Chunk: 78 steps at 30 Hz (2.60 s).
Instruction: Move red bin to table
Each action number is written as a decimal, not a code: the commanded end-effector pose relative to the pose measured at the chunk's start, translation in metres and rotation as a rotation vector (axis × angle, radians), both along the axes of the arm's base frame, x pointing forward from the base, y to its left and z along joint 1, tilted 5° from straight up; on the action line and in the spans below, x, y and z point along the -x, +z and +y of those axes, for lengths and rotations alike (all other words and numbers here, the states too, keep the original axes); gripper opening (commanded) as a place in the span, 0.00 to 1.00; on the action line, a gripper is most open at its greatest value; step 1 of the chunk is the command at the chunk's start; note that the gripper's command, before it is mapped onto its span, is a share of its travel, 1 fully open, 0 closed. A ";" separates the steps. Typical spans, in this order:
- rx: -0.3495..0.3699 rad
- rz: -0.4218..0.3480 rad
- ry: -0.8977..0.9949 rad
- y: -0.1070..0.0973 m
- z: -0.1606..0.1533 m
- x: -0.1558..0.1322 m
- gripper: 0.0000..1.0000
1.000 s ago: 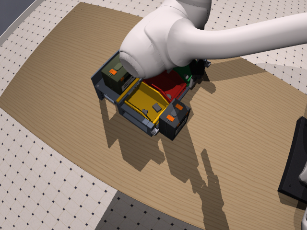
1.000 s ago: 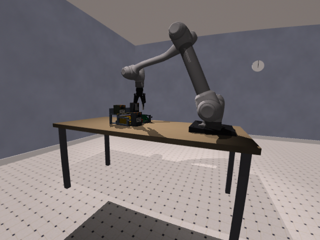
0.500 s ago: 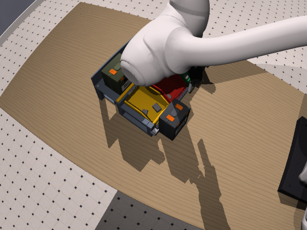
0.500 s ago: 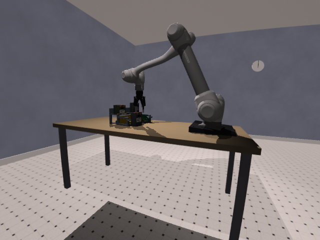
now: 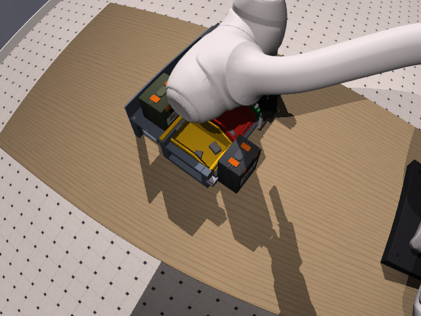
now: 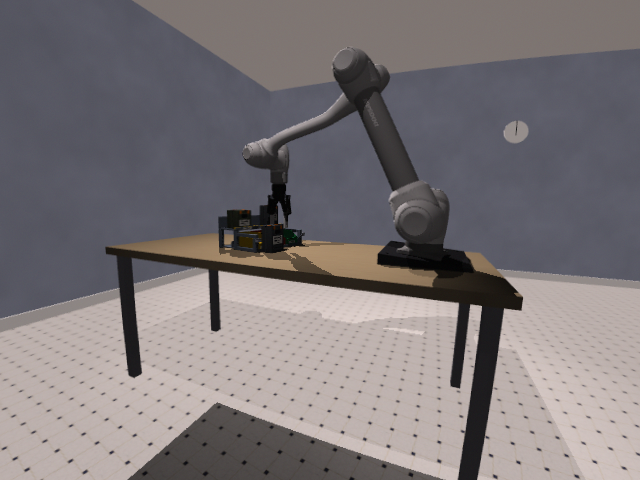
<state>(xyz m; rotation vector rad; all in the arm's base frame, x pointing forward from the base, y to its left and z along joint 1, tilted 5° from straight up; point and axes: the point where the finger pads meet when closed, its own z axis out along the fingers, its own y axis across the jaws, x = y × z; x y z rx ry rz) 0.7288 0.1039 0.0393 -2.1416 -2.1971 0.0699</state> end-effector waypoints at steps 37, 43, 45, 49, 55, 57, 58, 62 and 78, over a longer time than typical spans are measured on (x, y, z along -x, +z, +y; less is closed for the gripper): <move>0.000 0.000 0.000 0.014 0.000 -0.001 0.57; 0.000 0.000 0.000 0.014 0.000 -0.001 0.57; 0.000 0.000 0.000 0.014 0.000 -0.001 0.57; 0.000 0.000 0.000 0.015 0.000 -0.001 0.57; 0.000 0.000 0.000 0.016 0.000 -0.001 0.57; 0.000 0.000 0.000 0.016 0.000 -0.001 0.57; 0.000 0.000 0.000 0.016 0.000 -0.001 0.57; 0.000 0.000 0.000 0.016 0.000 -0.001 0.57; 0.000 0.000 0.000 0.016 0.000 -0.001 0.57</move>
